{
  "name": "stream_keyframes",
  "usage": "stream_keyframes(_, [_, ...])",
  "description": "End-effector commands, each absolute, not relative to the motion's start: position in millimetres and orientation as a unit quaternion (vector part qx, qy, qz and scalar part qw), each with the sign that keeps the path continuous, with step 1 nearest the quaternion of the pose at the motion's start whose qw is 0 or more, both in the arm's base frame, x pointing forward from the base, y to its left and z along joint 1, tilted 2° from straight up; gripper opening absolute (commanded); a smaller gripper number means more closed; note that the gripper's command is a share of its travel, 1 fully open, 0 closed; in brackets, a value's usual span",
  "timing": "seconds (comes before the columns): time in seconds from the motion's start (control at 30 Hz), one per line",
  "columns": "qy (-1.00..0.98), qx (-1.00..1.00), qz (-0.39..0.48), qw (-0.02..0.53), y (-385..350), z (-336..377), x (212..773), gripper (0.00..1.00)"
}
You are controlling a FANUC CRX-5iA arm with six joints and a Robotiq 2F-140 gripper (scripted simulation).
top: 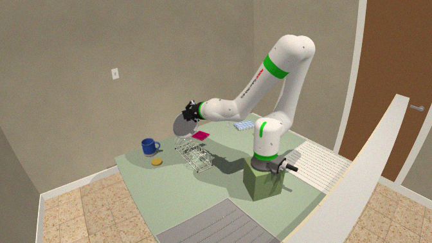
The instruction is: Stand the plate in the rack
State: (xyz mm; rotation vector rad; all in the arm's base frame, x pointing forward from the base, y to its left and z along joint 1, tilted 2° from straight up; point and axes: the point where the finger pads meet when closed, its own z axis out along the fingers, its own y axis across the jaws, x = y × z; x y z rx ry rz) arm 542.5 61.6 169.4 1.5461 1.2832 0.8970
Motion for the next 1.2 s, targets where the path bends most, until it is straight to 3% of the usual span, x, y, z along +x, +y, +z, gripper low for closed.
stream_keyframes(0.0, [0.521,0.628,0.362,0.451,61,165,543,0.1])
stream_keyframes(1.17, [0.523,0.632,0.358,0.446,61,151,544,0.1])
